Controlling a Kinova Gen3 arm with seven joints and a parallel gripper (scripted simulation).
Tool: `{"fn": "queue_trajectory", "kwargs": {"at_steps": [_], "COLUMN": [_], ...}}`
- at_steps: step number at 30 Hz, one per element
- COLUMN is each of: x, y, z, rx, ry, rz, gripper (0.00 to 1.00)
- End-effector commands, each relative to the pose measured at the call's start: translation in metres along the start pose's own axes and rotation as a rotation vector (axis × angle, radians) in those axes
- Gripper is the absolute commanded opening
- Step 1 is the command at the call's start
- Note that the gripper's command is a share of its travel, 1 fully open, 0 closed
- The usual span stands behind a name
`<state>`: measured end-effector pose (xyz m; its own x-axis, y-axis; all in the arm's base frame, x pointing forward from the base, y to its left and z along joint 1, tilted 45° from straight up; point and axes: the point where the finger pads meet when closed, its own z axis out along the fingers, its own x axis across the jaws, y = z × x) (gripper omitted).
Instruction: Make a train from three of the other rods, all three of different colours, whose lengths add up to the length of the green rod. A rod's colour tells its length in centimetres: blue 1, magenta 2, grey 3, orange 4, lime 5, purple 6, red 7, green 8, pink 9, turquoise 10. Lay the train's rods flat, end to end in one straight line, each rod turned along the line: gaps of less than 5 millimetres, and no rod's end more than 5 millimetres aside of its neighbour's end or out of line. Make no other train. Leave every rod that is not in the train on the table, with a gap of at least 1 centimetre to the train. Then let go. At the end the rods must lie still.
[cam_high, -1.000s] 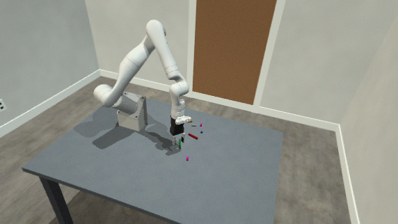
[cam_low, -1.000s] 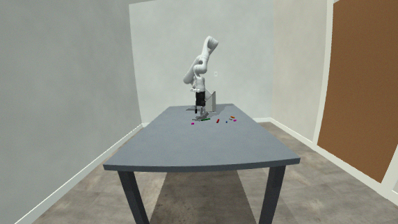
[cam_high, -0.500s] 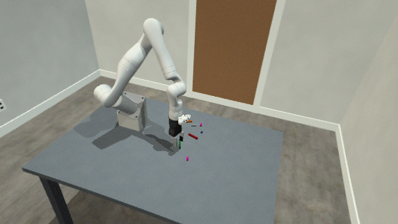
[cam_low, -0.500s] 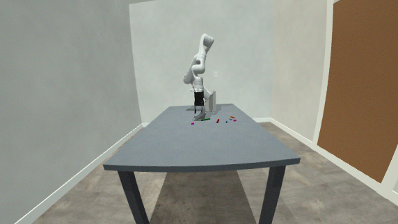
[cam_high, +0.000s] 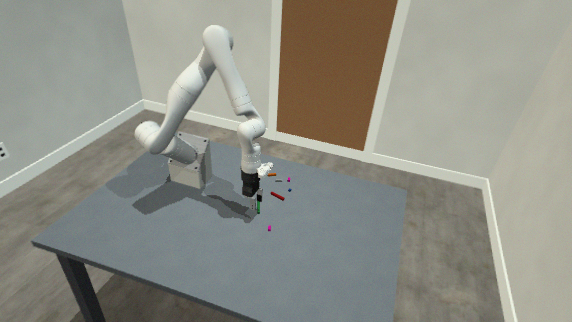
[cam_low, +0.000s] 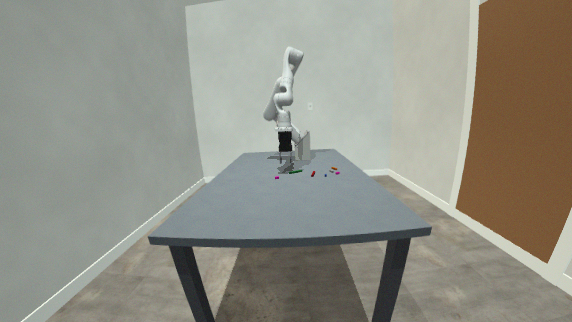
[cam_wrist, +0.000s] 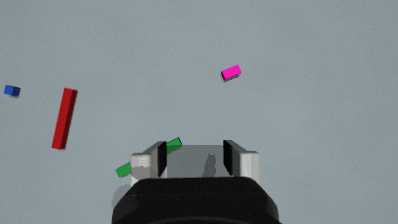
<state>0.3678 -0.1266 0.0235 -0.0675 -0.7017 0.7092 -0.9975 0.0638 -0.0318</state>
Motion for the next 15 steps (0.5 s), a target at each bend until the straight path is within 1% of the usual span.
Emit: {"fn": "queue_trajectory", "kwargs": {"at_steps": [1,15], "x": [-0.0006,-0.001], "y": [-0.0004,-0.0002], "z": [-0.0011,-0.0014], "rx": [0.002,0.005], "ry": [-0.006,-0.008], "rz": [-0.013,-0.058], "gripper": [1.0,1.0]}}
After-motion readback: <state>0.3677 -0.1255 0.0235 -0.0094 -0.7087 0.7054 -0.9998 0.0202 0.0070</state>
